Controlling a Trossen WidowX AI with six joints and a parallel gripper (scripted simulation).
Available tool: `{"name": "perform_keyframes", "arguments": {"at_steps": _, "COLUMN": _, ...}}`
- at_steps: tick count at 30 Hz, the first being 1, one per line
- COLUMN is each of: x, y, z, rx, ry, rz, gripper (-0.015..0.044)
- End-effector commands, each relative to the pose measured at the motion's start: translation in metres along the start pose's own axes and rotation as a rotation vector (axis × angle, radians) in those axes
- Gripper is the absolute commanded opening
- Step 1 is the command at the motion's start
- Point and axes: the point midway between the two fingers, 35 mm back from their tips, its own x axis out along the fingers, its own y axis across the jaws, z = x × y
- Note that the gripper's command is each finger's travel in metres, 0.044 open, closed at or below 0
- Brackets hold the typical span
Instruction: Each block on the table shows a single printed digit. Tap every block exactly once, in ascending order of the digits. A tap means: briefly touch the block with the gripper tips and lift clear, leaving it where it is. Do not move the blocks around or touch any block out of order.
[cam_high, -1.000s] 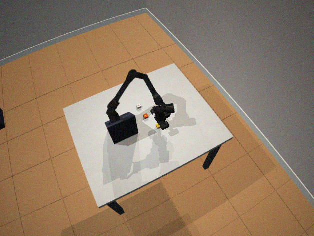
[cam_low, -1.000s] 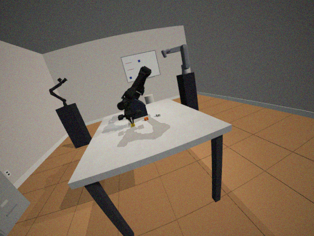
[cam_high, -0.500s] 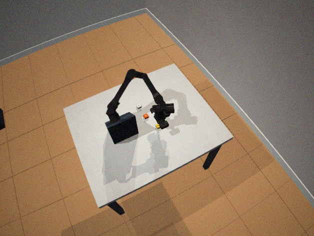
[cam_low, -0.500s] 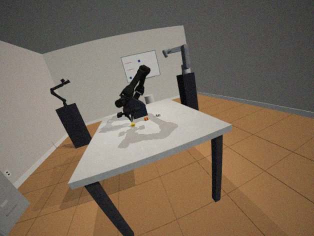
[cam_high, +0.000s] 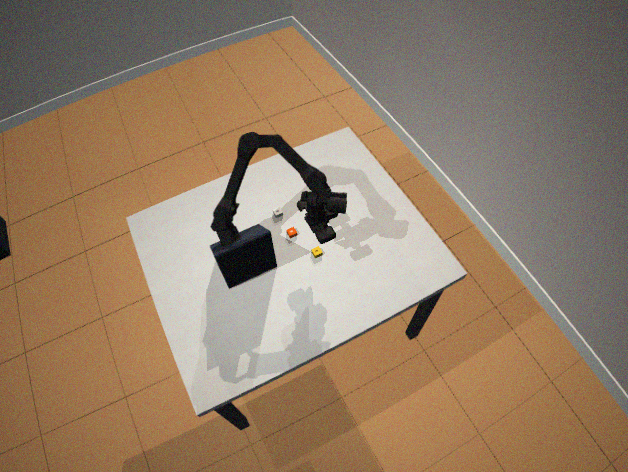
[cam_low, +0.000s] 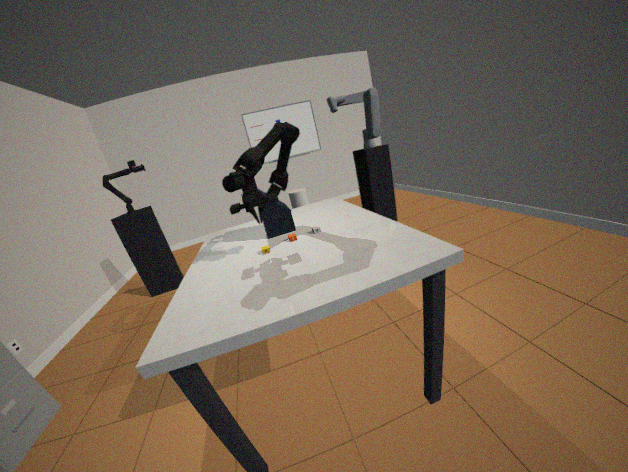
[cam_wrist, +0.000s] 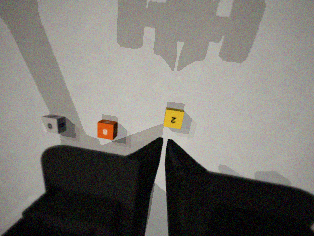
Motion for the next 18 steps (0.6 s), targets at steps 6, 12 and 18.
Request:
{"name": "perform_keyframes", "arguments": {"at_steps": 6, "x": -0.002, "y": 0.09, "z": -0.047, "rx": -0.005, "ry": 0.006, "rz": 0.004, "gripper": 0.002}}
{"name": "perform_keyframes", "arguments": {"at_steps": 12, "x": -0.001, "y": 0.102, "z": -0.058, "rx": -0.005, "ry": 0.007, "rz": 0.006, "gripper": 0.002}}
{"name": "perform_keyframes", "arguments": {"at_steps": 18, "x": 0.041, "y": 0.101, "z": -0.055, "rx": -0.004, "ry": 0.006, "rz": 0.001, "gripper": 0.002}}
